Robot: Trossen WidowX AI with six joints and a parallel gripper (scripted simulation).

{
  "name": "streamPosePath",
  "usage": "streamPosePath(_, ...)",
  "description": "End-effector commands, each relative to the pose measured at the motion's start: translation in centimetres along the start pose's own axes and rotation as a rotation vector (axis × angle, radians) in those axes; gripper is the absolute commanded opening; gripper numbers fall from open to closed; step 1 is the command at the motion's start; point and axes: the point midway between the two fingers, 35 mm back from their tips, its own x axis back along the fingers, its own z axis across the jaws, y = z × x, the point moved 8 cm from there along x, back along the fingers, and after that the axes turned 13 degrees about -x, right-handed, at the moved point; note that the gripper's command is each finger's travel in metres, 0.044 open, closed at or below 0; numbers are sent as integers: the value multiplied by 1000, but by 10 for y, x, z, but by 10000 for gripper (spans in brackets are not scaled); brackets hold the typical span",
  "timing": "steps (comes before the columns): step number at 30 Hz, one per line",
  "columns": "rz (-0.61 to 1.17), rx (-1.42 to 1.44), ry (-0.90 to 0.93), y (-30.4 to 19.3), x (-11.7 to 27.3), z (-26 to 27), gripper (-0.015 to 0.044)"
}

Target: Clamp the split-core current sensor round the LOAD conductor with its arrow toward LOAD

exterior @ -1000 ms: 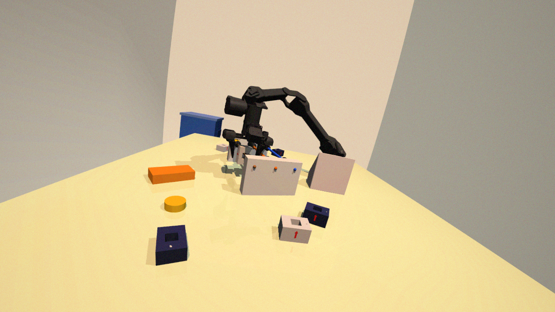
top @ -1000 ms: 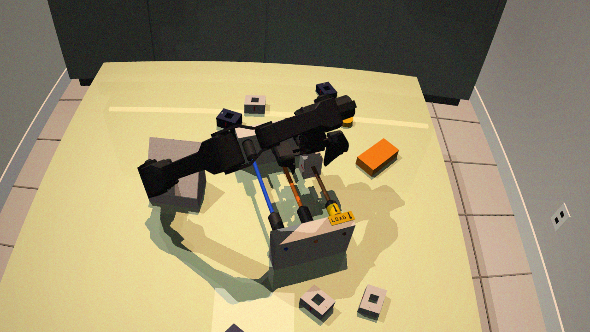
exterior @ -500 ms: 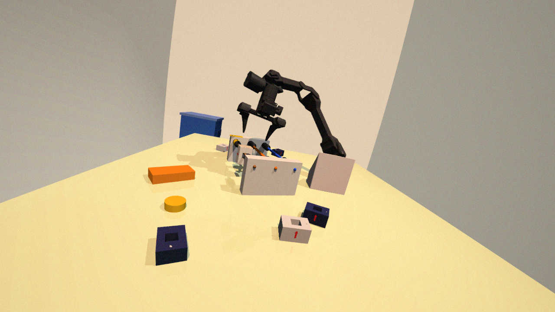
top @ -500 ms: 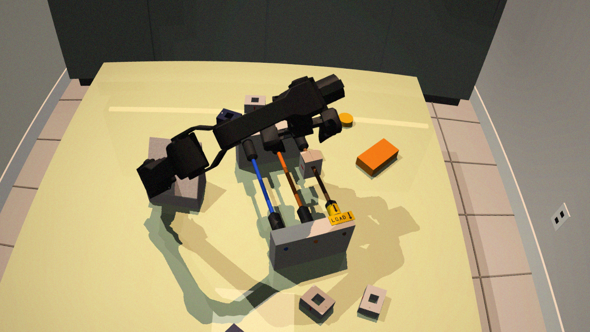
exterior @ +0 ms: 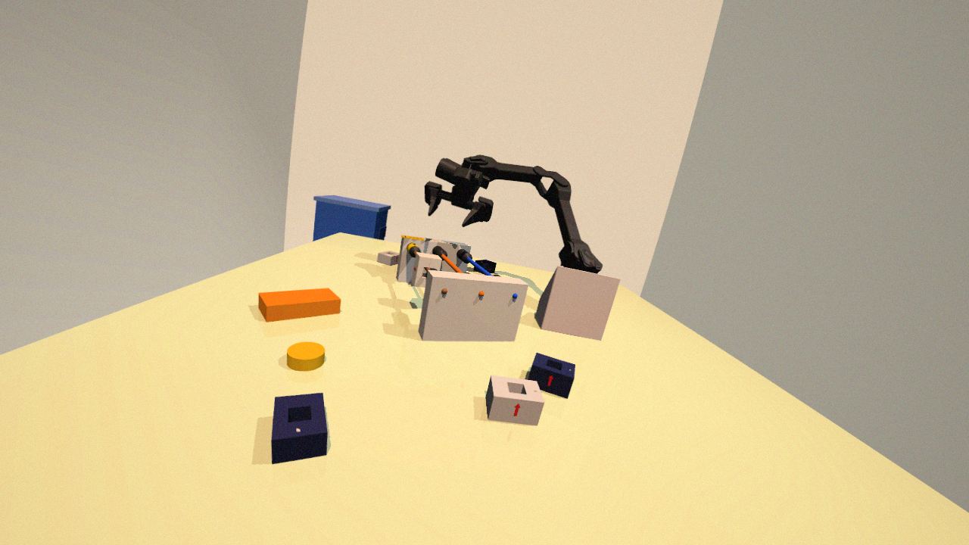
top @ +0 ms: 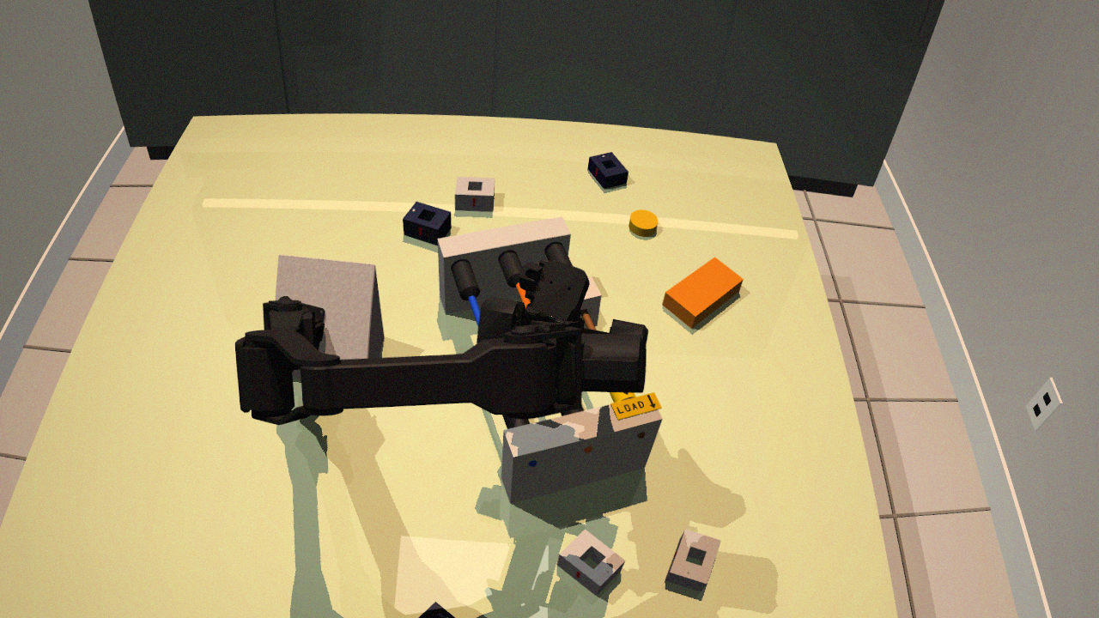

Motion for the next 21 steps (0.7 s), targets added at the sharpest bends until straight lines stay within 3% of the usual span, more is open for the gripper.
streamPosePath(1,0,0,0,0,0,0,440)
streamPosePath(16,12,6,3,2,-2,0,440)
streamPosePath(20,262,152,41,40,-49,15,440)
streamPosePath(21,126,50,7,11,-17,2,440)
